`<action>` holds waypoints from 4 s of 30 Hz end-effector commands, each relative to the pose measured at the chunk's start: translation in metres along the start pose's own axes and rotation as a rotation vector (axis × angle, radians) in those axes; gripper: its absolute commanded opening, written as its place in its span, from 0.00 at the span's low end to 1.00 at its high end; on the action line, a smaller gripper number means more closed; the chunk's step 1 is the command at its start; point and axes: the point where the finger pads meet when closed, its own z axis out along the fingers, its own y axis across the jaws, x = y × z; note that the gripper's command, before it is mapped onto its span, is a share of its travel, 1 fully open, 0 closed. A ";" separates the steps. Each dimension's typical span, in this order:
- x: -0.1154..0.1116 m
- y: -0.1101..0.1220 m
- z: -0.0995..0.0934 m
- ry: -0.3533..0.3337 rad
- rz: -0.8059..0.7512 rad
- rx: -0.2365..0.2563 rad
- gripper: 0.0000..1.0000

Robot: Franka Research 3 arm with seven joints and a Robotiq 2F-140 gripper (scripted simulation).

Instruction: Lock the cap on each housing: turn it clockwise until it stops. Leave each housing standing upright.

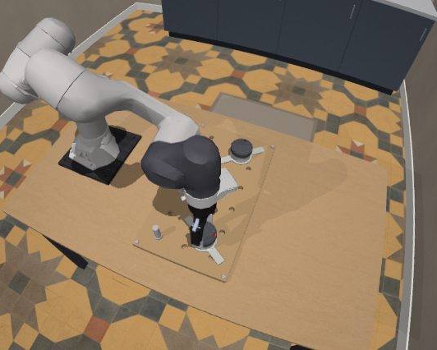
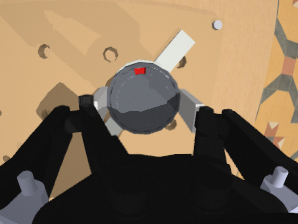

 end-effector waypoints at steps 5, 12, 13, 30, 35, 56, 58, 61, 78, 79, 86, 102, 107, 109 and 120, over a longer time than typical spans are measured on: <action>0.000 0.001 0.001 -0.003 -0.063 -0.001 0.10; 0.003 0.001 0.001 -0.003 -0.063 -0.001 0.10; 0.004 0.001 0.001 -0.003 -0.063 -0.001 0.10; 0.013 0.001 0.001 -0.003 -0.063 -0.001 0.10; 0.013 0.001 0.001 -0.003 -0.063 -0.001 0.10; 0.014 -0.016 0.001 -0.003 -0.063 -0.001 0.10; 0.014 -0.016 0.001 -0.003 -0.063 -0.001 0.10; 0.014 -0.021 0.001 -0.003 -0.063 -0.001 0.10; 0.015 -0.044 0.001 -0.003 -0.063 -0.001 0.10; 0.015 -0.045 0.001 -0.003 -0.063 -0.001 0.10; 0.016 -0.047 0.001 -0.003 -0.063 -0.001 0.10; 0.016 -0.047 0.001 -0.003 -0.063 -0.001 0.10; 0.016 -0.047 0.001 -0.003 -0.063 -0.001 0.10; 0.016 -0.047 0.001 -0.003 -0.063 -0.001 0.10; 0.016 -0.047 0.001 -0.003 -0.063 -0.001 0.10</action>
